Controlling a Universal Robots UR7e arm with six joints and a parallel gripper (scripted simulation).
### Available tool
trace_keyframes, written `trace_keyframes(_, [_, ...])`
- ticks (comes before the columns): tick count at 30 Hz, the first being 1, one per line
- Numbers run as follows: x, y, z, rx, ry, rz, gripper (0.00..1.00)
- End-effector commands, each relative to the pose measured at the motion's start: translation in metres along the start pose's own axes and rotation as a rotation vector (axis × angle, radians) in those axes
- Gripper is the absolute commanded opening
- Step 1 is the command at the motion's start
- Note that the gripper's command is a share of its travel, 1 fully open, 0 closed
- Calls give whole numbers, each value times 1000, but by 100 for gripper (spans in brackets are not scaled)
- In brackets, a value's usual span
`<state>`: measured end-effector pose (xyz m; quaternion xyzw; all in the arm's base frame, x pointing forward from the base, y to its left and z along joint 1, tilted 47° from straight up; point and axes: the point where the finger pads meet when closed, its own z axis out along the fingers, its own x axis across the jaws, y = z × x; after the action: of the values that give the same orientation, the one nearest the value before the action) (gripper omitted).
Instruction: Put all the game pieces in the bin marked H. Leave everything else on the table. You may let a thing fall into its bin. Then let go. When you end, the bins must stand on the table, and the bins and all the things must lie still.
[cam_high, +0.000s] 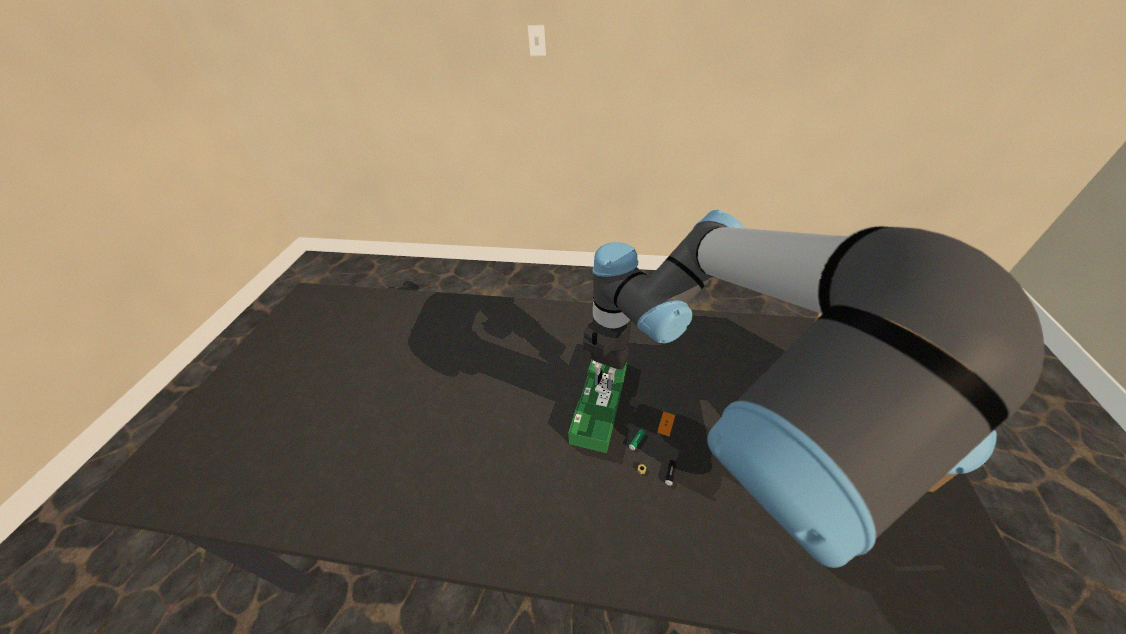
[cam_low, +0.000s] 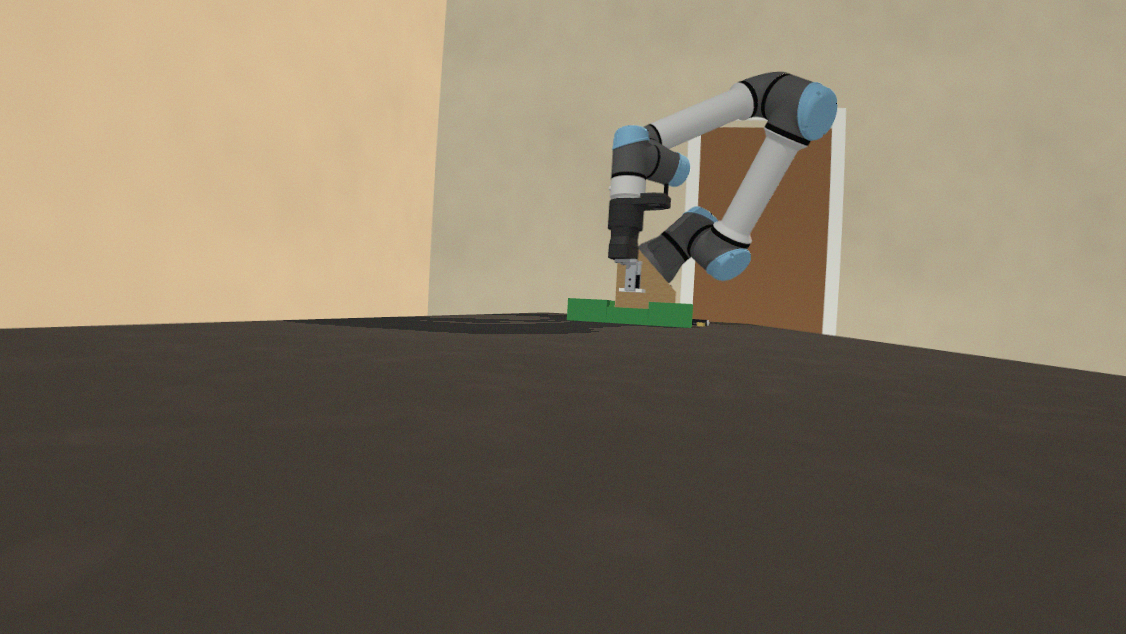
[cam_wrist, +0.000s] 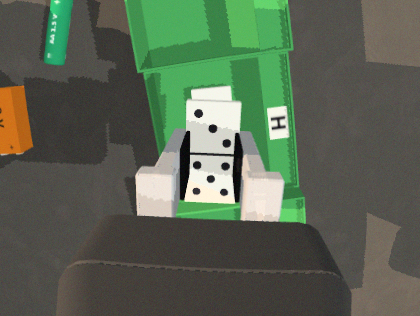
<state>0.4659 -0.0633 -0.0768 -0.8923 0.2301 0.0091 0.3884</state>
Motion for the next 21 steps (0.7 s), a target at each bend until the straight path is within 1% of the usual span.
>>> trace_keyframes(1, [0,0,-1,7,-4,-101,49])
trace_keyframes(2, [0,0,-1,12,-7,-181,49])
trace_keyframes(21, [0,0,-1,12,-8,-184,49])
